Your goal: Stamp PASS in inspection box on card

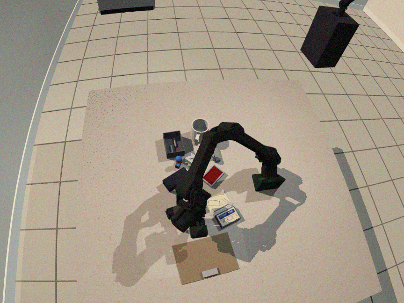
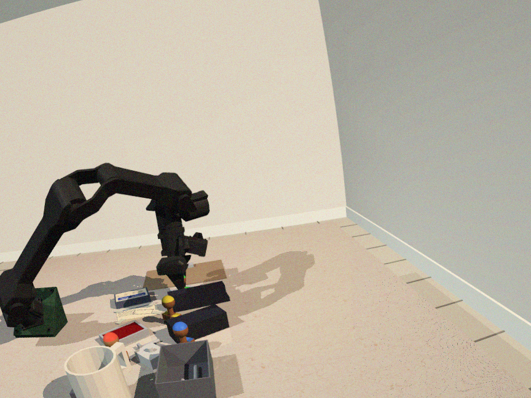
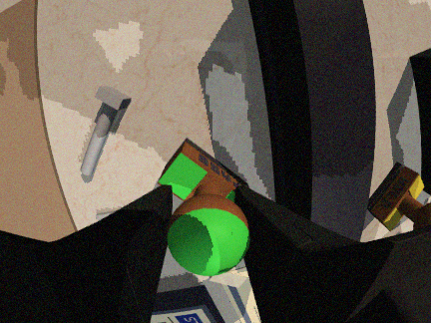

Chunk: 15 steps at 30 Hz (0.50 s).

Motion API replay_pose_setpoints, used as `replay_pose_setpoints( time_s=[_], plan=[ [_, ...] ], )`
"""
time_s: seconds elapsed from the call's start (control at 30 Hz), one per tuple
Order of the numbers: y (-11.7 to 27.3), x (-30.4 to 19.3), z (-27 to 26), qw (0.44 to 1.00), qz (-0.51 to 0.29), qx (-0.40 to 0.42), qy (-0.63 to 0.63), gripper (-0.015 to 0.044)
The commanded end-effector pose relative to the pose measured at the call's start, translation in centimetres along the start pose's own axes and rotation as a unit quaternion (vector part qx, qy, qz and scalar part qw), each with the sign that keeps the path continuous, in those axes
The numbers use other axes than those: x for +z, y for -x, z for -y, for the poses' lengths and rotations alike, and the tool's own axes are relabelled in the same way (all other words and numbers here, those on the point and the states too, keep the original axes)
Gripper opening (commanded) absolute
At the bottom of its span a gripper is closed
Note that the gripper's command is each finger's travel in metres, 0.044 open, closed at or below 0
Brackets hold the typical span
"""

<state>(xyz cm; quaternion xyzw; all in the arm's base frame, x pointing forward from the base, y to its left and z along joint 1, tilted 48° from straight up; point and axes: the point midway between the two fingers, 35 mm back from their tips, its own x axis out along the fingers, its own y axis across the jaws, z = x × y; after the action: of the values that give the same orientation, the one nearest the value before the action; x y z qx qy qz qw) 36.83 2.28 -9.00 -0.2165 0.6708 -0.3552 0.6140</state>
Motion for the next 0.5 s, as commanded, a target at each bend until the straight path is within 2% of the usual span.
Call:
replay_pose_setpoints(
  time_s=[0.0,0.47],
  plan=[
    [0.13,0.02,-0.11,1.0,0.0,0.002,-0.002,0.0],
    [0.82,0.06,-0.19,1.0,0.001,0.0,-0.002,0.0]
  ],
)
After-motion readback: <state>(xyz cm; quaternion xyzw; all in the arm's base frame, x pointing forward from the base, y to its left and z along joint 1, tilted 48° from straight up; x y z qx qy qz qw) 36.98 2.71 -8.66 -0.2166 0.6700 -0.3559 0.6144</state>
